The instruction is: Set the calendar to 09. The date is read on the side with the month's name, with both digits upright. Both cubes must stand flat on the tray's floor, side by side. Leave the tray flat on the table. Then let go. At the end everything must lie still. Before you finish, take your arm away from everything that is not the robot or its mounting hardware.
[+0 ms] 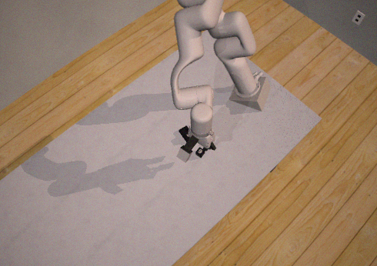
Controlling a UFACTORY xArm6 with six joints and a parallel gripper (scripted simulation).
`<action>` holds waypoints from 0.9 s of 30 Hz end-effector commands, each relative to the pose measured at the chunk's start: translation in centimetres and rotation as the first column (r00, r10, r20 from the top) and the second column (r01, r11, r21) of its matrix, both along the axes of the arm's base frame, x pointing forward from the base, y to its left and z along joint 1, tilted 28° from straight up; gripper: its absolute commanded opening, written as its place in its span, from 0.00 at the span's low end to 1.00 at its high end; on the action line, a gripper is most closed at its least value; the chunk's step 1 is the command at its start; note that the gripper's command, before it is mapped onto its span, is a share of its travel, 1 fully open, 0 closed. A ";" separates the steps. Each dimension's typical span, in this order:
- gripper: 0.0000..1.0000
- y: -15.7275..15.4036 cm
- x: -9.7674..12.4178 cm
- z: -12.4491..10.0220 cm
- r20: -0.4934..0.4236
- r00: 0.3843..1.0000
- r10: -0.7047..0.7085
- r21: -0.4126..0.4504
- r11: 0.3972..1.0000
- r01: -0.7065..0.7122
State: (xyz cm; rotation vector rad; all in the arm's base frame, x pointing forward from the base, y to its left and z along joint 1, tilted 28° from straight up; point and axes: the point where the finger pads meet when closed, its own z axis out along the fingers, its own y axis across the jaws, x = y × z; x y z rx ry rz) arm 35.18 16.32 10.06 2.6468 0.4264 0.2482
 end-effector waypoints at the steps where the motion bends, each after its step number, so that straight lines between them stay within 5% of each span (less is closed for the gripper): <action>1: 0.47 0.1 0.1 0.1 0.003 1.000 0.001 0.002 1.000 -0.001; 27: 0.47 -0.6 0.5 -1.4 0.008 1.000 -0.010 0.005 1.000 0.010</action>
